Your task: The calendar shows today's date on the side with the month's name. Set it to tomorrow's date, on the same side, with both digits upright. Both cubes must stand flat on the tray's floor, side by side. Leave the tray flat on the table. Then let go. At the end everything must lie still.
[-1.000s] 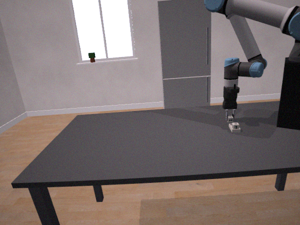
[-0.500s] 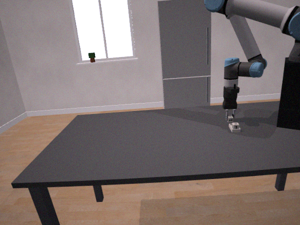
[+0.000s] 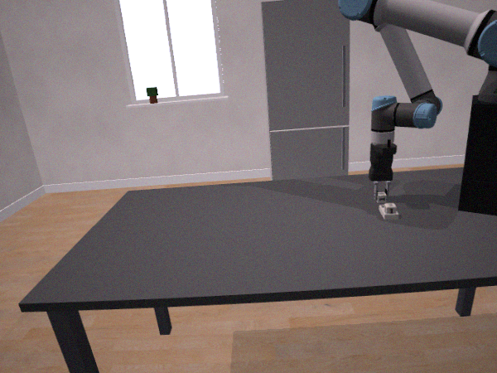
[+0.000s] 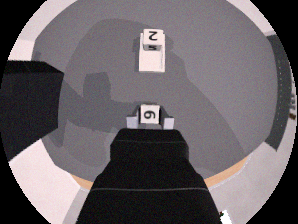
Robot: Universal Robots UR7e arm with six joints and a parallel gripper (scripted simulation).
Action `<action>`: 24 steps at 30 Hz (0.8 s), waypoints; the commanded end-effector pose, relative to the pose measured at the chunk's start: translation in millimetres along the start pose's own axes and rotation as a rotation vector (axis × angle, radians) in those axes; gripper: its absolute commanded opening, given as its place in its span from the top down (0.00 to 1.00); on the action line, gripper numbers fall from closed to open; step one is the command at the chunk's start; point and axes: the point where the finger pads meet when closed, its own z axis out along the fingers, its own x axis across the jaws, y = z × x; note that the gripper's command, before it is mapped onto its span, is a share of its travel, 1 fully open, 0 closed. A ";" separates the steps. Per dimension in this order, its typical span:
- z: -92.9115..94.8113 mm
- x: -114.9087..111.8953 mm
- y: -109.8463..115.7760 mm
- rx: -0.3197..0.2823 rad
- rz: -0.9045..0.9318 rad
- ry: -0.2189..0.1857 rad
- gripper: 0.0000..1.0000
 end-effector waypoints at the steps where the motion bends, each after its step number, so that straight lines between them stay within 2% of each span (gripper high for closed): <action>1: -0.3 0.4 0.2 -0.001 0.000 0.001 0.43; 11: -6.9 0.4 0.2 -0.001 0.000 0.001 0.43; 21: -39.1 0.3 0.2 -0.001 0.000 0.001 0.43; 24: -43.3 0.3 0.2 -0.001 0.000 0.001 0.43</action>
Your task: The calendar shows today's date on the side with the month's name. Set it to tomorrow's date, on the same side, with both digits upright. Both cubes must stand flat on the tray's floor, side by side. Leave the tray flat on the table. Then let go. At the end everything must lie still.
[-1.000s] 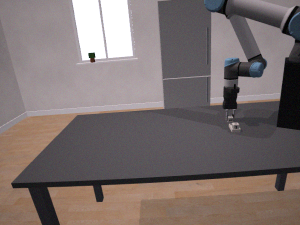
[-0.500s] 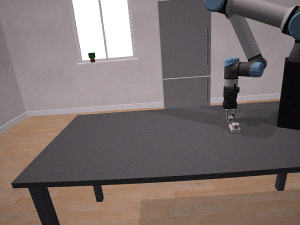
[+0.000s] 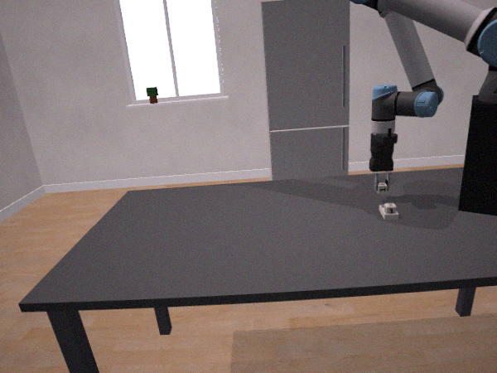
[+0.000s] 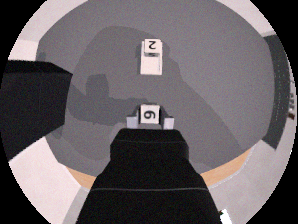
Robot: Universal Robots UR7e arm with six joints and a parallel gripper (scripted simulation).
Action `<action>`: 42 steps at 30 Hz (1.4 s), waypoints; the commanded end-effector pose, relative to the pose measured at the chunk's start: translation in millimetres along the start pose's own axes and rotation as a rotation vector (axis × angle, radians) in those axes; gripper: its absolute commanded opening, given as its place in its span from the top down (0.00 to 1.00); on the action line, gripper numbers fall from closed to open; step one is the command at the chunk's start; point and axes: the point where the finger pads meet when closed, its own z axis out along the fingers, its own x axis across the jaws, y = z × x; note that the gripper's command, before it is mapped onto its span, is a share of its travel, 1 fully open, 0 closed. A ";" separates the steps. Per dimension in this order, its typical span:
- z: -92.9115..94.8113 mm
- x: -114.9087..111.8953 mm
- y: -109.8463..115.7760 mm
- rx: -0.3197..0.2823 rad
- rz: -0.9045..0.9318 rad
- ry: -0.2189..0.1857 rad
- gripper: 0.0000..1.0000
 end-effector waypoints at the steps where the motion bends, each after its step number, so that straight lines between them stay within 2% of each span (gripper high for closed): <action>1: -12.9 0.4 0.3 0.000 0.000 0.000 0.43; 14: -57.1 0.4 0.3 0.000 0.000 0.000 0.43; 23: -65.2 0.4 0.3 0.000 0.000 0.000 0.43; 36: -65.8 0.4 0.1 0.000 0.000 0.000 0.43; 39: -66.8 1.5 -9.0 0.000 0.000 0.000 0.43; 42: -69.7 3.1 -34.3 0.000 0.001 0.000 0.43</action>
